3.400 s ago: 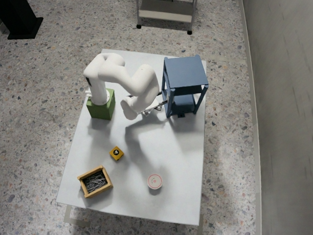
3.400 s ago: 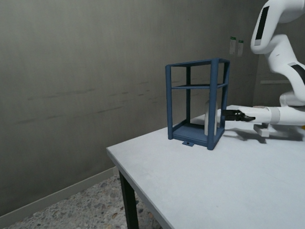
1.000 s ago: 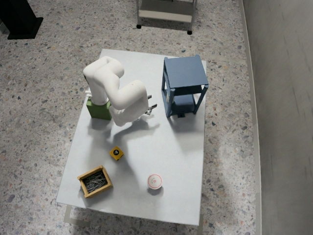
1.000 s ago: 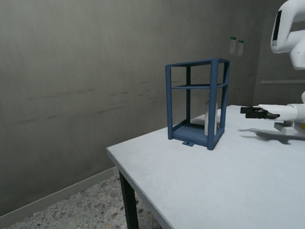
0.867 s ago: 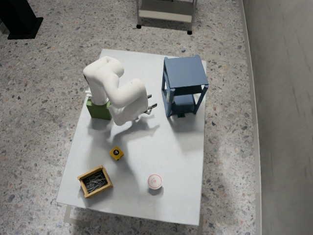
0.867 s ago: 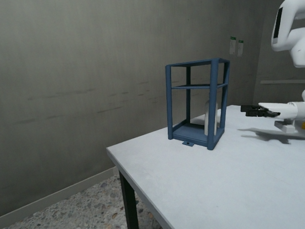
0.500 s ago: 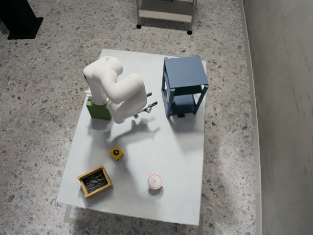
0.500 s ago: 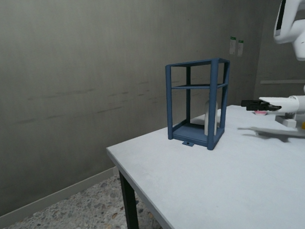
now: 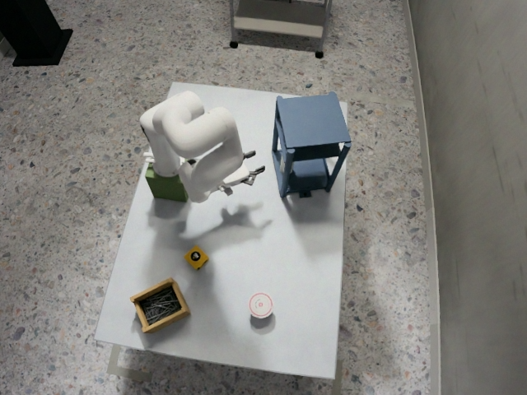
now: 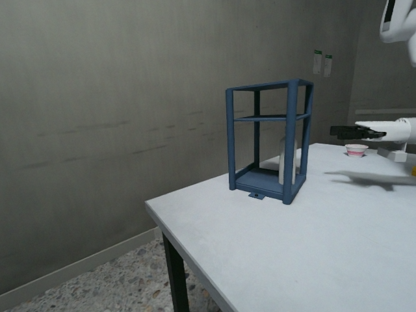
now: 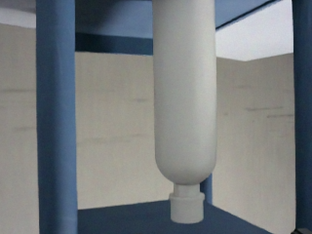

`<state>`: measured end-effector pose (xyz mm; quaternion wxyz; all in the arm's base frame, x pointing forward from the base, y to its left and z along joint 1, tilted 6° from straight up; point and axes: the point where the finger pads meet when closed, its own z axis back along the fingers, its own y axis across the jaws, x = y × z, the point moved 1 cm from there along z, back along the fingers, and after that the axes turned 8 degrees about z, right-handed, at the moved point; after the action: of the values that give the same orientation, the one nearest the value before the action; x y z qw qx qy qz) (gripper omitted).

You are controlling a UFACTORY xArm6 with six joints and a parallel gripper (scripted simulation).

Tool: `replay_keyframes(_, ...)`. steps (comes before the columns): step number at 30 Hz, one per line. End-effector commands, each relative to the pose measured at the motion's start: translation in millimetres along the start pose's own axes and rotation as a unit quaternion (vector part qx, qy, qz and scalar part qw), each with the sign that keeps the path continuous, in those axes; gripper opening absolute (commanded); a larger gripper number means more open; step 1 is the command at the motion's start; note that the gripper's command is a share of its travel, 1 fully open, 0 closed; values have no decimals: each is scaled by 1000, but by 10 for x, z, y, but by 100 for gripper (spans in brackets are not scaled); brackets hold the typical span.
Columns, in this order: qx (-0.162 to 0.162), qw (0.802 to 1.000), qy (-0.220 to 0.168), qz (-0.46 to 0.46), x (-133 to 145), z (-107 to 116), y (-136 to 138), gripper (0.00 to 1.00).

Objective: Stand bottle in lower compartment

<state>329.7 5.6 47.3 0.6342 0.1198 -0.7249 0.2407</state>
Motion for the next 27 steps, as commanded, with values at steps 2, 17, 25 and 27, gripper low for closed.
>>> replay_keyframes(2,0,1000,0,0,112,0,-20,79)
replay_keyframes(17,0,1000,0,0,171,0,-28,79)
replay_keyframes(25,0,1000,0,0,171,0,-28,100)
replay_keyframes(27,0,1000,0,0,171,0,-28,100)
